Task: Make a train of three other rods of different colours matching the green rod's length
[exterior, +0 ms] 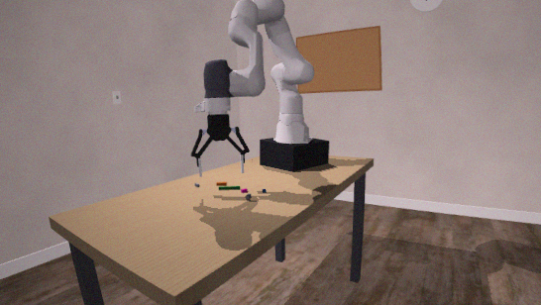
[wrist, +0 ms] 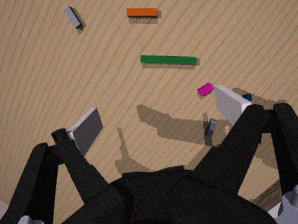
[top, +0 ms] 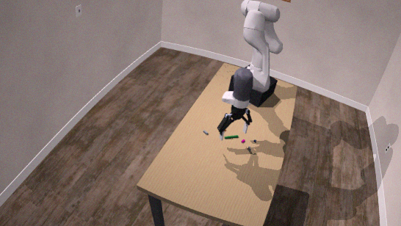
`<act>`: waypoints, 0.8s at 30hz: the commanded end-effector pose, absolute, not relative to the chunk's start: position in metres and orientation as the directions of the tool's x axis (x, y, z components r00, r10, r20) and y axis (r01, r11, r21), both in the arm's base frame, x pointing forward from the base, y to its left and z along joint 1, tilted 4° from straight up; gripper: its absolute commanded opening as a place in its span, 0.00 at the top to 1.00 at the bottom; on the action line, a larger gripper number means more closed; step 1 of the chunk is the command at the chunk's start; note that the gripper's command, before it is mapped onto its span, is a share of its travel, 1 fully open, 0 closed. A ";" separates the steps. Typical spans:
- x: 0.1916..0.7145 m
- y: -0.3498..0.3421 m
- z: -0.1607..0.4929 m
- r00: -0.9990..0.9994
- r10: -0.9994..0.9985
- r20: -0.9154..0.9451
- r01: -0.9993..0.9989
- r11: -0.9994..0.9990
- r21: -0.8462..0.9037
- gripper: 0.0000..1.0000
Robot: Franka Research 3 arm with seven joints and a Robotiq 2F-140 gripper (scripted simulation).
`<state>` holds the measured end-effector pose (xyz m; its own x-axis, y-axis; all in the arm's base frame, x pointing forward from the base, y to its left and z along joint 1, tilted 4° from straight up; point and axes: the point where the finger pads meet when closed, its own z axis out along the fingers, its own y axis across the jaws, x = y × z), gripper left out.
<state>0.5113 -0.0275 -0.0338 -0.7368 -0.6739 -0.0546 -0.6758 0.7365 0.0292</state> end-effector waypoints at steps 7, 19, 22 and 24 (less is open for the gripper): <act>0.512 -0.041 -0.035 -0.531 -0.845 -0.062 -0.847 0.531 0.013 0.00; 0.512 -0.051 -0.036 -0.336 -0.940 -0.063 -0.941 0.337 -0.001 0.00; 0.512 -0.053 -0.036 -0.303 -0.951 -0.063 -0.953 0.303 -0.003 0.00; 0.512 -0.055 -0.036 -0.258 -0.964 -0.063 -0.966 0.259 -0.006 0.00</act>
